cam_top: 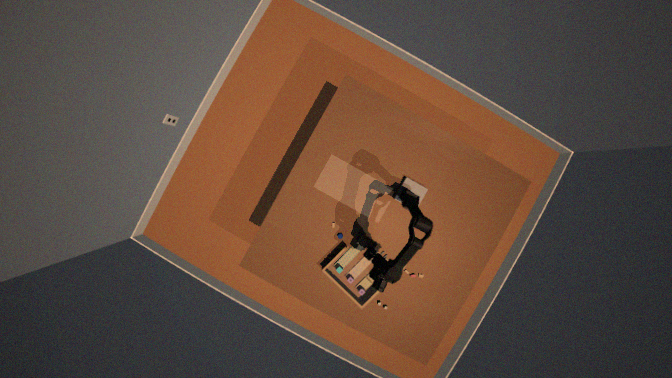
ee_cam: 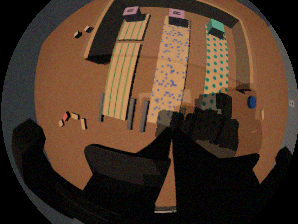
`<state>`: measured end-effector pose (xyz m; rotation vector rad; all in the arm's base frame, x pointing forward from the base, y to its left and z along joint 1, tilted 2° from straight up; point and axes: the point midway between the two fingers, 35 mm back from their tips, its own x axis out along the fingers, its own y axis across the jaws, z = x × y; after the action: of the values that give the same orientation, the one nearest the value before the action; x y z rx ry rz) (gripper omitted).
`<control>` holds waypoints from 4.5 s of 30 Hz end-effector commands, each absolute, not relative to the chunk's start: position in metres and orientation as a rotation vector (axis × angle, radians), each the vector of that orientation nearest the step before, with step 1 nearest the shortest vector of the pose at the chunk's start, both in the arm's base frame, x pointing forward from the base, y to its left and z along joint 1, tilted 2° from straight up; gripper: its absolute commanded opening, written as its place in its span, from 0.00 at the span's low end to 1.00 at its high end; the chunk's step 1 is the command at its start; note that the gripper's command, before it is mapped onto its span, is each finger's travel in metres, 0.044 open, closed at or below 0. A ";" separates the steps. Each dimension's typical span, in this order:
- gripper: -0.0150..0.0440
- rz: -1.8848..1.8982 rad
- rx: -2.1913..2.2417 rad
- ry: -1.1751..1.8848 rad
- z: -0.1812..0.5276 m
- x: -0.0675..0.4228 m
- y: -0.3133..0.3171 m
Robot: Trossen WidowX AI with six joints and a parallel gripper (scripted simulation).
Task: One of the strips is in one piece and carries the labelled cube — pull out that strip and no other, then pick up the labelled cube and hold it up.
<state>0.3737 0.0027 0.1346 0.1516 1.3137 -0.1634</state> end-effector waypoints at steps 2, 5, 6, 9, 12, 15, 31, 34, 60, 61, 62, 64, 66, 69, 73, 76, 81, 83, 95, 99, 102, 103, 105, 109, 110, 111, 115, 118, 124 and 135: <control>0.25 -0.221 0.198 1.484 0.111 0.385 0.008; 0.25 -0.221 0.198 1.484 0.111 0.385 0.008; 0.25 -0.221 0.198 1.484 0.111 0.385 0.008; 0.25 -0.221 0.198 1.484 0.110 0.385 0.008; 0.25 -0.221 0.198 1.484 0.106 0.386 0.008; 0.25 -0.221 0.198 1.484 0.101 0.387 0.008; 0.25 -0.221 0.198 1.484 0.075 0.391 0.008; 0.25 -0.221 0.198 1.484 0.070 0.391 0.008; 0.25 -0.221 0.198 1.484 0.042 0.394 0.008; 0.25 -0.221 0.198 1.484 0.042 0.394 0.008; 0.25 -0.221 0.198 1.484 0.042 0.394 0.008; 0.25 -0.221 0.198 1.484 0.041 0.394 0.008; 0.25 -0.221 0.198 1.484 0.041 0.394 0.008; 0.25 -0.221 0.198 1.484 0.041 0.394 0.008; 0.25 -0.221 0.198 1.484 0.041 0.394 0.008; 0.25 -0.221 0.198 1.484 0.041 0.394 0.008; 0.25 -0.221 0.198 1.484 0.041 0.394 0.008; 0.25 -0.221 0.198 1.484 0.040 0.394 0.008; 0.25 -0.221 0.198 1.484 0.039 0.394 0.008; 0.25 -0.221 0.198 1.484 0.039 0.394 0.008; 0.25 -0.221 0.198 1.484 0.038 0.394 0.008; 0.25 -0.221 0.198 1.484 0.038 0.393 0.008; 0.25 -0.221 0.198 1.484 0.038 0.391 0.008; 0.25 -0.221 0.198 1.485 0.038 0.385 0.010; 0.25 -0.221 0.198 1.485 0.037 0.383 0.010; 0.25 -0.221 0.198 1.485 0.037 0.382 0.010; 0.25 -0.221 0.198 1.486 0.036 0.376 0.012; 0.25 -0.221 0.198 1.486 0.036 0.372 0.013; 0.25 -0.221 0.198 1.487 0.035 0.363 0.015; 0.25 -0.220 0.198 1.489 0.032 0.346 0.020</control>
<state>0.3555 0.0171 0.0365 0.1944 1.4734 -0.2193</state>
